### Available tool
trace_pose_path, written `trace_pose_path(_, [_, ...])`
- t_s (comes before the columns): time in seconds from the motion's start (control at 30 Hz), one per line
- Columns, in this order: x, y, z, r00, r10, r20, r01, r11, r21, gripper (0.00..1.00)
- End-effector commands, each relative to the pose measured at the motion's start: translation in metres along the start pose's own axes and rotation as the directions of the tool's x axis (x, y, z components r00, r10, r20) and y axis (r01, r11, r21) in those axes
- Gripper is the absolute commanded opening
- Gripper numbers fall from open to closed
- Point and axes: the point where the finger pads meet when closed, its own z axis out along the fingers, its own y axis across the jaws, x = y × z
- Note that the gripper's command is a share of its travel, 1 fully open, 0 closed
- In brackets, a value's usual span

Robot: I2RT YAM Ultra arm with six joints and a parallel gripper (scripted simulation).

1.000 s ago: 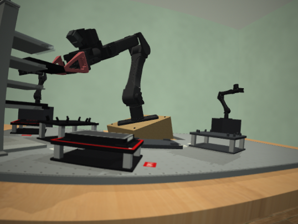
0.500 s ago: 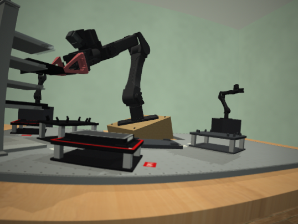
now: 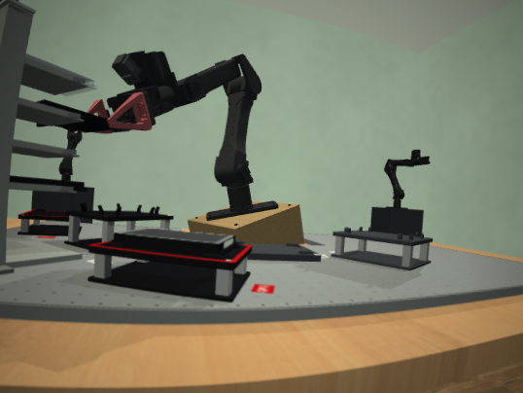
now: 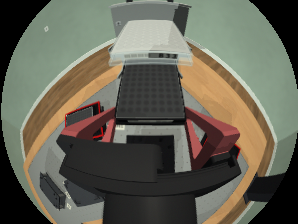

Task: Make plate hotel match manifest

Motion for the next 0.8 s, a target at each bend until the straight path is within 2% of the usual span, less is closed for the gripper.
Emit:
trace_pose_path(0.0, [-0.006,0.0,0.0,1.0,-0.001,0.014,0.001,1.0,0.001,0.86])
trace_pose_path(0.77, [-0.006,0.0,0.014,1.0,-0.001,0.014,0.001,1.0,0.001,0.86])
